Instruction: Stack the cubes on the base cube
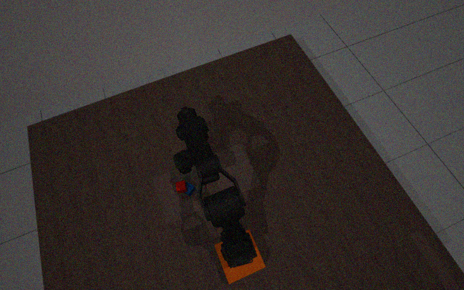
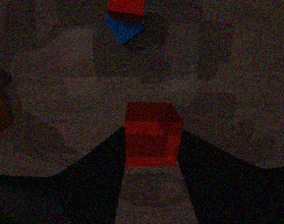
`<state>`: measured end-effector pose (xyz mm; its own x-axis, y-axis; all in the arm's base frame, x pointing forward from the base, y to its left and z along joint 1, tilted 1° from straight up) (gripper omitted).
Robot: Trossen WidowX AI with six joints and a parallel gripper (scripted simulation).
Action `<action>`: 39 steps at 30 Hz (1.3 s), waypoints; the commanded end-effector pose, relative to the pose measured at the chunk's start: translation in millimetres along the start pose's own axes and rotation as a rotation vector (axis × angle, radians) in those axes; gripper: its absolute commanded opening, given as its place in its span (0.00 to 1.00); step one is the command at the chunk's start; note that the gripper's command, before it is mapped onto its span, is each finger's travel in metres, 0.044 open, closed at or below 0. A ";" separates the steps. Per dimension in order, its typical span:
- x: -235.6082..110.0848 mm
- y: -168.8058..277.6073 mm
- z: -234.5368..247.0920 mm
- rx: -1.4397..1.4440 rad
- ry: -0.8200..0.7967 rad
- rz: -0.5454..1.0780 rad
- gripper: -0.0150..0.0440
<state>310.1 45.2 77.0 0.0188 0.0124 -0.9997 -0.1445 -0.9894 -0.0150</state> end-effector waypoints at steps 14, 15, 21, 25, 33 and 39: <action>6.5 -44.6 29.7 0.085 -0.004 -0.001 0.43; 6.8 -47.2 31.7 0.091 -0.004 -0.001 0.43; 8.8 -60.3 42.7 0.119 -0.005 -0.003 0.43; 13.3 -60.7 43.0 0.120 -0.005 -0.003 0.43; 37.4 -60.0 44.3 0.121 -0.006 -0.002 0.43; 39.3 -59.9 44.5 0.121 -0.006 -0.002 0.43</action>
<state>277.8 112.0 40.9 0.0213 0.0170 -0.9996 -0.2599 -0.9654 -0.0220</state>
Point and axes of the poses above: the point midway between the two fingers, 35 mm back from their tips, its own x axis out along the fingers, its own z axis across the jaws, y = z × x, the point moved 1 cm from there along -x, back along the fingers, and after that the axes turned 14 degrees about x, right-handed, at the moved point
